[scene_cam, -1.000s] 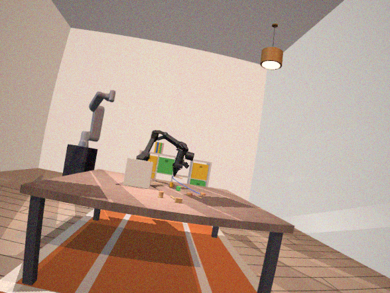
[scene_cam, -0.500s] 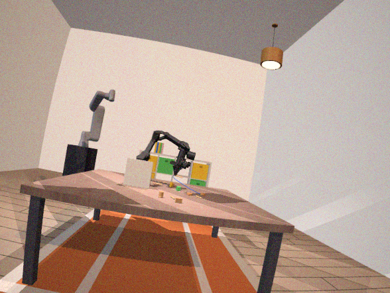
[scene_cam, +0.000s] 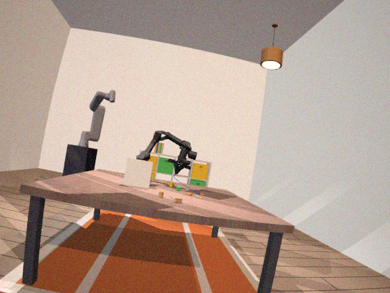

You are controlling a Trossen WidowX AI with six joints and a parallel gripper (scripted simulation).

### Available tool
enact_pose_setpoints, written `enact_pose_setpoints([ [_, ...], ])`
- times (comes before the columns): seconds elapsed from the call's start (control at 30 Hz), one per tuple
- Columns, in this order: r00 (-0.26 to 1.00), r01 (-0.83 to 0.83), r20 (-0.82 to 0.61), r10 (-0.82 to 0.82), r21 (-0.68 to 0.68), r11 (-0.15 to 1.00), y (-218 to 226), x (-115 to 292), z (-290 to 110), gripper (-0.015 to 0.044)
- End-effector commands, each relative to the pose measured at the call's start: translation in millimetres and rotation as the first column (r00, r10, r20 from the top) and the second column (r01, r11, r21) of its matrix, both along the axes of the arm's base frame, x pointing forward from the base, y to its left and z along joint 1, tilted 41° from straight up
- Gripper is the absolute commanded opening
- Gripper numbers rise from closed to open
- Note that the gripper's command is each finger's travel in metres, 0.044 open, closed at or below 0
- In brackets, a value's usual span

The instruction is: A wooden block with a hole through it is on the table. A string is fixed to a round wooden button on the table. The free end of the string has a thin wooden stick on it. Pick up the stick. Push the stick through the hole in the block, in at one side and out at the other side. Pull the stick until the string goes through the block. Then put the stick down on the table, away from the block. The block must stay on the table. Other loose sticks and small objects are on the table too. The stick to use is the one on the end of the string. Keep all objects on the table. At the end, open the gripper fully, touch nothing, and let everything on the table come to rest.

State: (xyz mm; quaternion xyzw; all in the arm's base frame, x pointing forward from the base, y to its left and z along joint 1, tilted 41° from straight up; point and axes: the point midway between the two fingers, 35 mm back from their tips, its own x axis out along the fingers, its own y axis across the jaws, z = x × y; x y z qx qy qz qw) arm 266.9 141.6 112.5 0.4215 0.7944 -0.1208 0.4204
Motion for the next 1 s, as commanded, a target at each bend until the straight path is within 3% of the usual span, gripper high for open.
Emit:
enact_pose_setpoints([
  [0.0,0.989,0.111,-0.089,-0.115,-0.054,0.992,-2,4,1,0.0000],
  [0.43,0.814,0.410,-0.318,-0.486,-0.278,0.869,-7,10,4,0.0000],
  [0.97,0.371,0.570,-0.406,-0.835,-0.610,0.550,-15,16,8,0.0000],
])
